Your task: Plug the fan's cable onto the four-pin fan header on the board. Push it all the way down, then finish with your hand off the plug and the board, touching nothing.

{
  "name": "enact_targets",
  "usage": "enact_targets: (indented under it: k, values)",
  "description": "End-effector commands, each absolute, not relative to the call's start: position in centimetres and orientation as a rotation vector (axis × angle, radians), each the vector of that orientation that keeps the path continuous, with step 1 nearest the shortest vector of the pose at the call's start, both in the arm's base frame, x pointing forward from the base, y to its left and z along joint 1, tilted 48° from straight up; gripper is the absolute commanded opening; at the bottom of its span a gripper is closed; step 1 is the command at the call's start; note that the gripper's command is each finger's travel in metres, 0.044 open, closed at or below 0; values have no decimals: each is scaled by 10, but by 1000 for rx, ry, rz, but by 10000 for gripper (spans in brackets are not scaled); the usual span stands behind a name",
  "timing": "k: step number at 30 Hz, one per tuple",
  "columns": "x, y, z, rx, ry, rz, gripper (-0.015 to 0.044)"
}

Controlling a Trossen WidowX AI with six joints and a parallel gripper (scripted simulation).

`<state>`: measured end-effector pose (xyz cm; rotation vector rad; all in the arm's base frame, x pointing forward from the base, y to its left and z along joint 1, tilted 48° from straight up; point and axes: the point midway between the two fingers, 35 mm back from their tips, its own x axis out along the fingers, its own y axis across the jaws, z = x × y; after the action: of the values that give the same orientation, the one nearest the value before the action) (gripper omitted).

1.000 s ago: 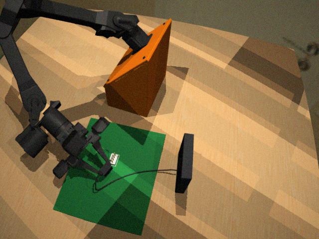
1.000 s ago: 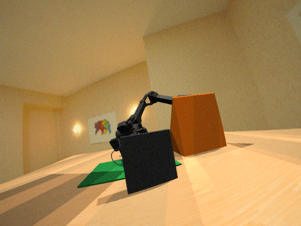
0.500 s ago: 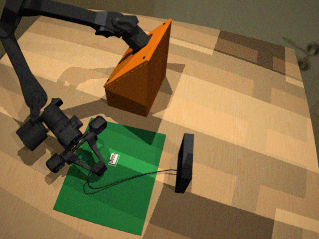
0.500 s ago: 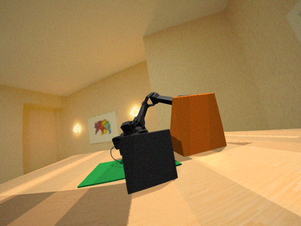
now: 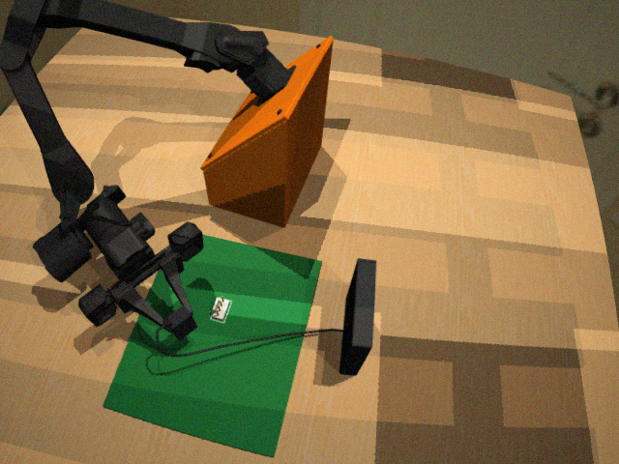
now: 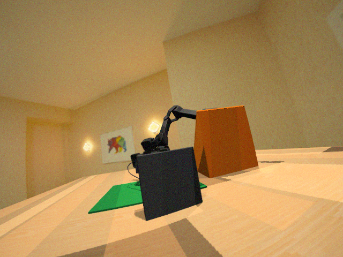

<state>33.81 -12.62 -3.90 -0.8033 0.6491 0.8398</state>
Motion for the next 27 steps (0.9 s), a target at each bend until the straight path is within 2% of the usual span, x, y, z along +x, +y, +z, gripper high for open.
enact_targets:
  k: [1, 27]
  values:
    - [339, -123, -37, -804, 650, 840, 0]
    - [340, -123, -36, -808, 650, 840, 0]
